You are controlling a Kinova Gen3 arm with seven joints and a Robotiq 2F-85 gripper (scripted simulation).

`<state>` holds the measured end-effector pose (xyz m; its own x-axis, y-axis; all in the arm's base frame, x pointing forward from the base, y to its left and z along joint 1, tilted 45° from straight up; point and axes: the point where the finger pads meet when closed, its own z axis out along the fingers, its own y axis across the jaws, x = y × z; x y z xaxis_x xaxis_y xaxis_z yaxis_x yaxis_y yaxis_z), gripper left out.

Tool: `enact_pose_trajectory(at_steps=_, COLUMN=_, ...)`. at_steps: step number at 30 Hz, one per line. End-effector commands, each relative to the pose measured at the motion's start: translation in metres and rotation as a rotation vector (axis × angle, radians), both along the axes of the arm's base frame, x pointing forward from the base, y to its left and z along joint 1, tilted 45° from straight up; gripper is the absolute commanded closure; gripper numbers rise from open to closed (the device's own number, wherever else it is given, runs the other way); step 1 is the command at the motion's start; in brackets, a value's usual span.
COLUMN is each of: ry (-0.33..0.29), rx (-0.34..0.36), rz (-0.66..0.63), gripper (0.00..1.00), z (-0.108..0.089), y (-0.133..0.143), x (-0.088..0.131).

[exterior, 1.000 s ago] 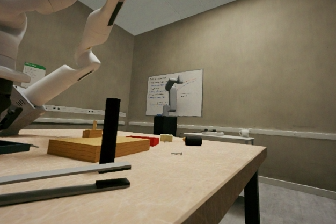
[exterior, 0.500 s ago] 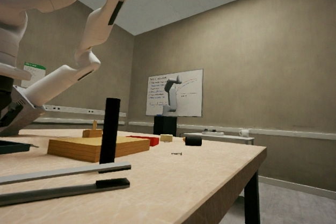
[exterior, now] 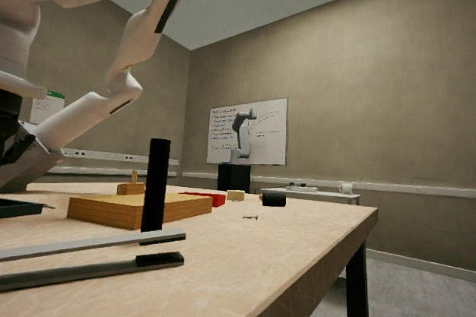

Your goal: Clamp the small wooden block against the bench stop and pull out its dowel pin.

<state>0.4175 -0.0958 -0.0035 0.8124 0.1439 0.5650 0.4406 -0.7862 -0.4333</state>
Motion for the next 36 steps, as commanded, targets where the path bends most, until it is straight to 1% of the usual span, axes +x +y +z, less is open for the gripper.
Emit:
enact_pose_trajectory(at_steps=1, ry=0.0, rx=-0.001, rz=-0.001, gripper=0.68, z=0.005, y=-0.005, x=-0.002)
enact_pose_trajectory(at_steps=4, ry=0.0, rx=-0.001, rz=-0.001, gripper=0.68, z=0.007, y=-0.006, x=-0.003)
enact_pose_trajectory(at_steps=19, ry=0.0, rx=-0.001, rz=-0.001, gripper=0.68, z=0.033, y=-0.029, x=-0.018)
enact_pose_trajectory(at_steps=29, ry=0.0, rx=-0.001, rz=-0.001, gripper=0.68, z=0.04, y=-0.034, x=-0.021)
enact_pose_trajectory(at_steps=36, ry=0.0, rx=-0.001, rz=-0.001, gripper=0.68, z=0.041, y=-0.036, x=-0.022)
